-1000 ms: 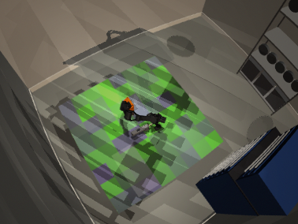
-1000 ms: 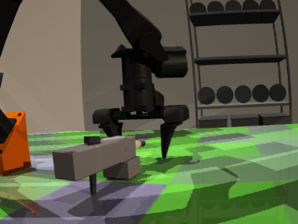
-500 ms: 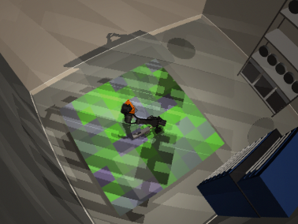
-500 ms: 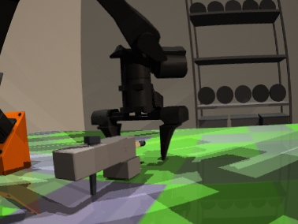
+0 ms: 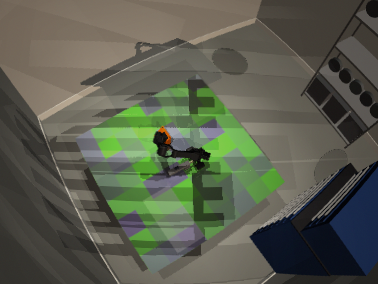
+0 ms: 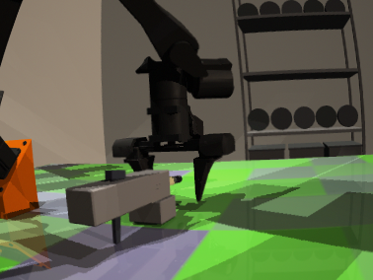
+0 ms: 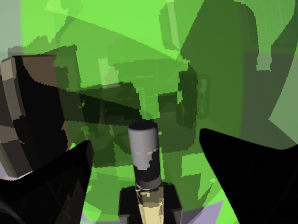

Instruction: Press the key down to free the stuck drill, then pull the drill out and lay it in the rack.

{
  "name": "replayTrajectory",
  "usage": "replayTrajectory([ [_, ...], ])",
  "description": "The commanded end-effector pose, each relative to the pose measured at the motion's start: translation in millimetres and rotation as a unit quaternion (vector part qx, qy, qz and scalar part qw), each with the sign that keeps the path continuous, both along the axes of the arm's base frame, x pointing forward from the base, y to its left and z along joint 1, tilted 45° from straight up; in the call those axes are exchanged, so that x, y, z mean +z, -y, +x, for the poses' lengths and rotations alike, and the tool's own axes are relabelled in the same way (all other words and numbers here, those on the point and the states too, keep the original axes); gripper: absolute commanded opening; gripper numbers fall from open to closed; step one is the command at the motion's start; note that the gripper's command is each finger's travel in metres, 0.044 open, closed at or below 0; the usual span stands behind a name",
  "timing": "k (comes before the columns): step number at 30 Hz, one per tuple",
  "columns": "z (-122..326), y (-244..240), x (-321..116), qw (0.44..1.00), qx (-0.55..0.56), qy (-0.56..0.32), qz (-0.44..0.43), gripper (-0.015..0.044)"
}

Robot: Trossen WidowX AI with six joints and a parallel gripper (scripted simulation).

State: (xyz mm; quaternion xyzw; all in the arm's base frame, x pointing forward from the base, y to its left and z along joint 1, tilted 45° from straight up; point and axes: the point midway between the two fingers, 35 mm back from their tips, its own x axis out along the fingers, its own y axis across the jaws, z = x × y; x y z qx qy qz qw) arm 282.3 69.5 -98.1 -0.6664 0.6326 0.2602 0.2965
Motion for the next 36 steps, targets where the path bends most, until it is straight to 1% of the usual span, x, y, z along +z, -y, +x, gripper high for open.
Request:
replayTrajectory([
  [1, 0.1, -0.3, 0.0, 1.000, 0.000, 0.000, 0.000, 0.0282],
  [10, 0.1, -0.3, 0.0, 1.000, 0.000, 0.000, 0.000, 0.0046],
  [17, 0.1, -0.3, 0.0, 1.000, 0.000, 0.000, 0.000, 0.0000],
  [36, -3.2, -2.7, 2.3, 1.000, 0.002, -0.002, -0.003, 0.0000],
])
